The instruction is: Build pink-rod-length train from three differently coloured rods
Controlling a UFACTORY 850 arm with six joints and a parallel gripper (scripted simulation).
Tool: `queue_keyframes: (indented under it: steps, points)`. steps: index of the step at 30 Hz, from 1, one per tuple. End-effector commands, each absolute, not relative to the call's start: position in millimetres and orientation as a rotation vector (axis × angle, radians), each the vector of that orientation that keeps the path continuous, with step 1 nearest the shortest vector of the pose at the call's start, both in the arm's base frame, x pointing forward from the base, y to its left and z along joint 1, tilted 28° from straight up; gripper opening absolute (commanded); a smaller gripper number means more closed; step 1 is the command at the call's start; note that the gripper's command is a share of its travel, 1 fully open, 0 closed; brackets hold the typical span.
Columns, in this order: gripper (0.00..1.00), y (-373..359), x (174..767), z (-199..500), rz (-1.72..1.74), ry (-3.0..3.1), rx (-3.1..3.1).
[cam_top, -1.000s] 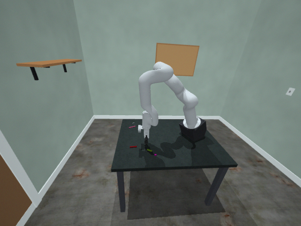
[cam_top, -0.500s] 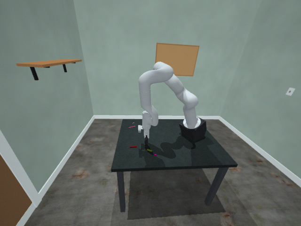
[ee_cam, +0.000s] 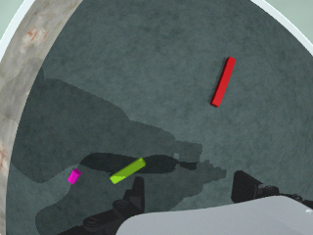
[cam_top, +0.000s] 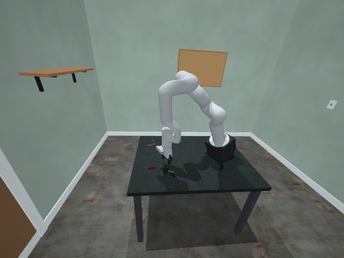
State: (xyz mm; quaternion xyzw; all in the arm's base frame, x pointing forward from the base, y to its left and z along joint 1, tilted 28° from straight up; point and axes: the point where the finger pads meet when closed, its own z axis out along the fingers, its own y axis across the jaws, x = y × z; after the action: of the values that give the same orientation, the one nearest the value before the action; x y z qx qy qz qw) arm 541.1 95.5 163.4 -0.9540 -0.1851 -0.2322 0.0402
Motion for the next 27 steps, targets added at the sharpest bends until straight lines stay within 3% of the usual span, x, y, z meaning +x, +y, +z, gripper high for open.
queue_keyframes:
  steps: [1, 27]
  points:
    - [1.0, 99.4, 542.0, 165.2, -0.757, -0.814, -2.909]
    - [1.0, 120.1, 544.5, 172.1, -0.754, -2.105, -2.454]
